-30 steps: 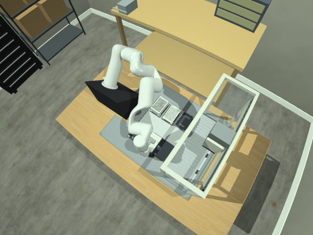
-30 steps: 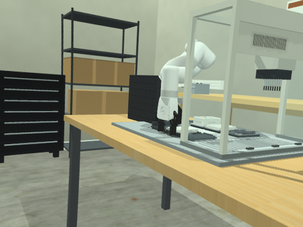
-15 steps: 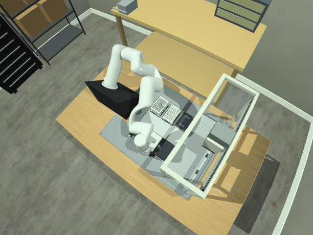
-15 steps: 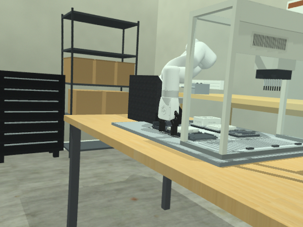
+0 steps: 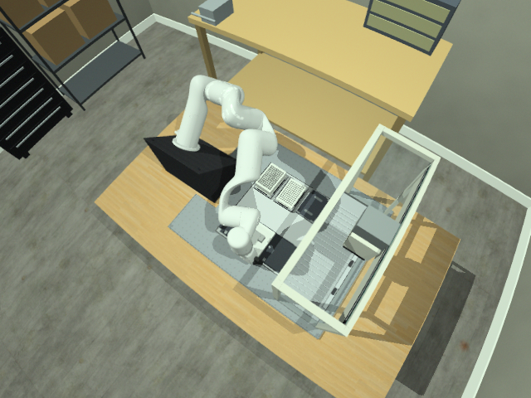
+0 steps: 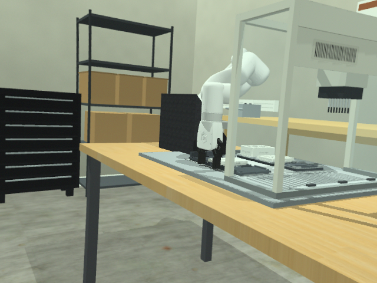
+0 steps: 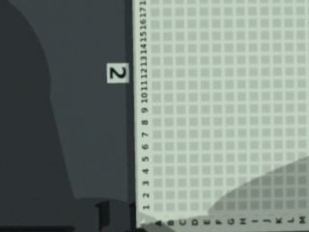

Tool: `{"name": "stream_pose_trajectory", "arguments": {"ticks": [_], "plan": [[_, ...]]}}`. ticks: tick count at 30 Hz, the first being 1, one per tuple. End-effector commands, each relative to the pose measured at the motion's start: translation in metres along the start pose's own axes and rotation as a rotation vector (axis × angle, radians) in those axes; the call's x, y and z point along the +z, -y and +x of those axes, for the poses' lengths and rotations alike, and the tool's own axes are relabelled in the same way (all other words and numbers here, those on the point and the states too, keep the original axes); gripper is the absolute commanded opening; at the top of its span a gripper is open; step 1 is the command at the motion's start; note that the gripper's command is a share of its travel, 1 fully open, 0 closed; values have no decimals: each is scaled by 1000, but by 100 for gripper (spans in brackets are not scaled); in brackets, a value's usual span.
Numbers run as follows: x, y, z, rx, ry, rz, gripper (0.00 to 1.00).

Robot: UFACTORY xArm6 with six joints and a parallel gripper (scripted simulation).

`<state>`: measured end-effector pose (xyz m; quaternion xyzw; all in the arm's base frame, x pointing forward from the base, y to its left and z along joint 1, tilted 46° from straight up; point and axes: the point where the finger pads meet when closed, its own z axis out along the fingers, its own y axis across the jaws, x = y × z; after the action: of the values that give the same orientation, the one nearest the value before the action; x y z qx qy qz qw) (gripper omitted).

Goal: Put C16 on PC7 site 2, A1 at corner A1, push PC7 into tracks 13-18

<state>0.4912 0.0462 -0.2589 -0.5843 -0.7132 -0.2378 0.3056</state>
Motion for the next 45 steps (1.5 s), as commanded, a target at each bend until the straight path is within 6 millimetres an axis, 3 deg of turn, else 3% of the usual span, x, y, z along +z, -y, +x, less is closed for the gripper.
{"name": "stream_pose_trajectory", "arguments": {"ticks": [1, 45], "plan": [[-2, -2, -1, -1, 2, -4, 100], [-2, -2, -26, -1, 2, -4, 100]]}}
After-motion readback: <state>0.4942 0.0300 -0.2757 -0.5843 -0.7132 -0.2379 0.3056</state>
